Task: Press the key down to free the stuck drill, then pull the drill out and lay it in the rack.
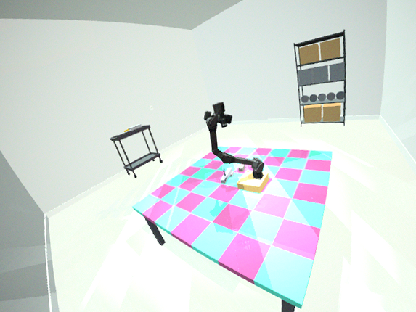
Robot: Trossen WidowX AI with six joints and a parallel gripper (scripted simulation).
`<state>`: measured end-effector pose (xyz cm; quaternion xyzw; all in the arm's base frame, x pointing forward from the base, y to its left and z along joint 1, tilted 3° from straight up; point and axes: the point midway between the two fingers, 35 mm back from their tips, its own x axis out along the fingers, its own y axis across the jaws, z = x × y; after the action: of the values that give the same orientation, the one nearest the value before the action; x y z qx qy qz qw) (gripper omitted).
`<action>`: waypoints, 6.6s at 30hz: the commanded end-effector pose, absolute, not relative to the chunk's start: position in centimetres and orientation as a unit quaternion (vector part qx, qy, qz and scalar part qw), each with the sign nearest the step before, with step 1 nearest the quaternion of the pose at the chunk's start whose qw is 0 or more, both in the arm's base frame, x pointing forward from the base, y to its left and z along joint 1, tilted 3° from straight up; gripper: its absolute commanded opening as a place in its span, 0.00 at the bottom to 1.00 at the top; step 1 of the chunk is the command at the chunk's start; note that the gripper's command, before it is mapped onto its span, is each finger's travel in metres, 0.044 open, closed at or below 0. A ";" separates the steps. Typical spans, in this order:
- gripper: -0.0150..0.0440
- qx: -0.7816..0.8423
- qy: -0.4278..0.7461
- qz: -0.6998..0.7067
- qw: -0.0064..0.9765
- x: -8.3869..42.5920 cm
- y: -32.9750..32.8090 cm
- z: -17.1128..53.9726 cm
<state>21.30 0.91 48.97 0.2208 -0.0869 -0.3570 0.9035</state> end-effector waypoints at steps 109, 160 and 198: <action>0.25 -0.039 0.686 0.067 0.724 27.0 3.7 9.4; 0.25 -0.039 0.686 0.067 0.724 26.7 3.5 7.5; 1.00 -0.155 0.663 0.173 0.712 28.8 0.7 12.4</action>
<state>28.37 2.27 13.62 -0.1053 0.6671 0.1276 0.7263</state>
